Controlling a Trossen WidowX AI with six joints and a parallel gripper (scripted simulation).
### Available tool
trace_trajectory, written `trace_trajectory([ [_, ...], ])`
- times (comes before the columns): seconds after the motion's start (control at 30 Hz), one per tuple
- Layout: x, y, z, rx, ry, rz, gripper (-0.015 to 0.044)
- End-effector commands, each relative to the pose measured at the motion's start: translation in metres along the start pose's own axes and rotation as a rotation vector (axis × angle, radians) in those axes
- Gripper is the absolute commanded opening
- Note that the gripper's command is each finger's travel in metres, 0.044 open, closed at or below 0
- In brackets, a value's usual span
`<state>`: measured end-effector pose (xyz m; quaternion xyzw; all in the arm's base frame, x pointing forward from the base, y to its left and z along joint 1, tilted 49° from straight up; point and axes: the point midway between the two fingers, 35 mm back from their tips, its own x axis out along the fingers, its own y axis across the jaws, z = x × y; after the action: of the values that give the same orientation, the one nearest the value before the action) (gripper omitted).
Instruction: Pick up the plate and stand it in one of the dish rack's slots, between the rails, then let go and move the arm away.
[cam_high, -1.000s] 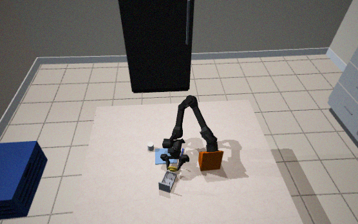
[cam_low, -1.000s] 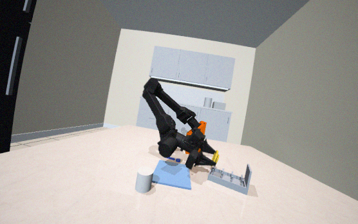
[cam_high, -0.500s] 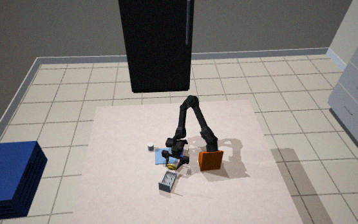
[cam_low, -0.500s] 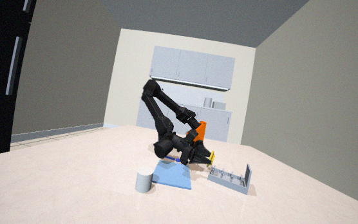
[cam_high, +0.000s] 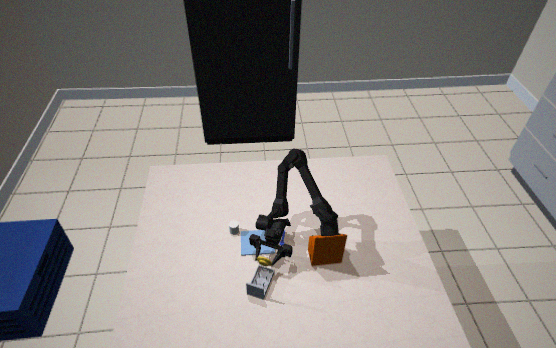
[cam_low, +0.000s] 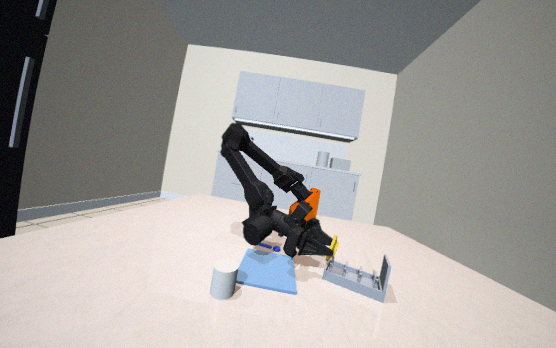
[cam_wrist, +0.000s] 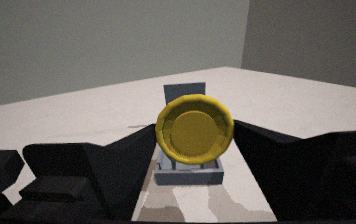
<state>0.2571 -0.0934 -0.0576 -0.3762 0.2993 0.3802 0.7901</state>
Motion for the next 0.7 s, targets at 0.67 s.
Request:
trace_trajectory([
  [0.67, 0.027, 0.007, 0.003, -0.019, -0.004, -0.016, 0.0000],
])
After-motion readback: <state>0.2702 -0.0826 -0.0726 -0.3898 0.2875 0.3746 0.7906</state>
